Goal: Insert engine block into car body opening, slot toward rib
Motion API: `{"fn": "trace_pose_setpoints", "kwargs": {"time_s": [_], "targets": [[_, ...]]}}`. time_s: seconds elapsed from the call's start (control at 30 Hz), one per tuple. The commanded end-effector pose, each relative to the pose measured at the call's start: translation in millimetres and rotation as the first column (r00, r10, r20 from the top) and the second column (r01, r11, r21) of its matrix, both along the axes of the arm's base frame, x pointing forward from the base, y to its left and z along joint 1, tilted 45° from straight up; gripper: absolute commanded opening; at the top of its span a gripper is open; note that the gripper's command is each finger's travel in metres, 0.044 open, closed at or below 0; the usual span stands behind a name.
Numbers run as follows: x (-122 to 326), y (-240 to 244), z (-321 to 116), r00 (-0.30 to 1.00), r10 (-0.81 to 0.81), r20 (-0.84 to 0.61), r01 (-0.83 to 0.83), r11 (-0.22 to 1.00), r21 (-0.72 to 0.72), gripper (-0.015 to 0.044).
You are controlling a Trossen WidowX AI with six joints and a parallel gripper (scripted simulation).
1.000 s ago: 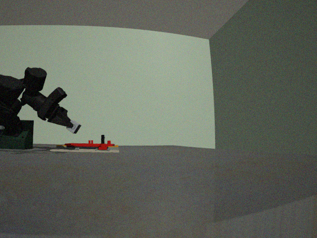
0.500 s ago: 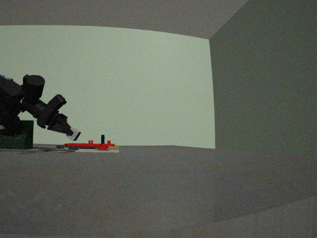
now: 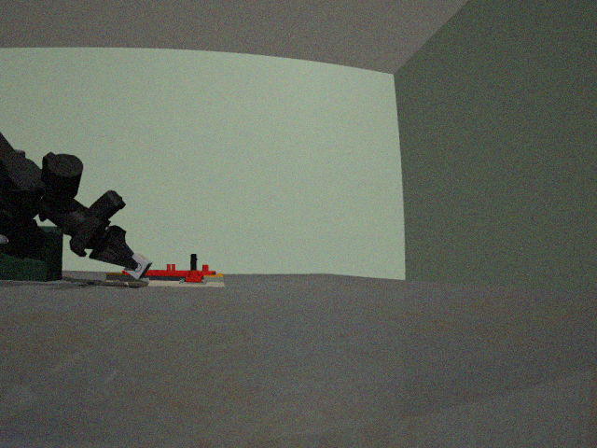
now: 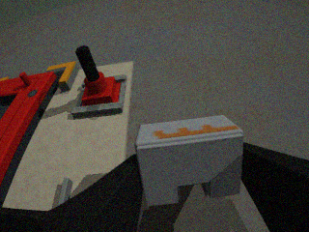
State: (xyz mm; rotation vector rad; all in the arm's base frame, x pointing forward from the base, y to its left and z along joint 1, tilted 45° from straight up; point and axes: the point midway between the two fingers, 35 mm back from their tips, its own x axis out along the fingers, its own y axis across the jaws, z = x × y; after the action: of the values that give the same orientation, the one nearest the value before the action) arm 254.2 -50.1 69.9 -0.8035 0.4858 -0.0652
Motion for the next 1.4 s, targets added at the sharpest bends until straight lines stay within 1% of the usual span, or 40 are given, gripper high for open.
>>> {"fn": "trace_pose_setpoints", "kwargs": {"time_s": [0.0, 0.33, 0.63, 1.17, 1.2, 1.37], "targets": [[0.1, -3.8, -6.8, 1.0, 0.006, -0.019, -0.006, 1.0, 0.002, 0.0], [2.0, -14.6, -17.1, 0.999, 0.005, -0.041, -0.005, 1.0, 0.006, 0.0], [4.8, -10.1, -10.9, 1.0, 0.006, -0.014, -0.006, 1.0, 0.0, 0.0], [5.4, -10.2, -10.4, 1.0, 0.019, -0.015, -0.019, 1.0, -0.002, 0.042], [5.4, -10.2, -10.4, 1.0, 0.019, -0.015, -0.019, 1.0, -0.002, 0.044], [5.4, -10.2, -10.4, 1.0, 0.019, -0.015, -0.019, 1.0, -0.002, 0.044]]}}
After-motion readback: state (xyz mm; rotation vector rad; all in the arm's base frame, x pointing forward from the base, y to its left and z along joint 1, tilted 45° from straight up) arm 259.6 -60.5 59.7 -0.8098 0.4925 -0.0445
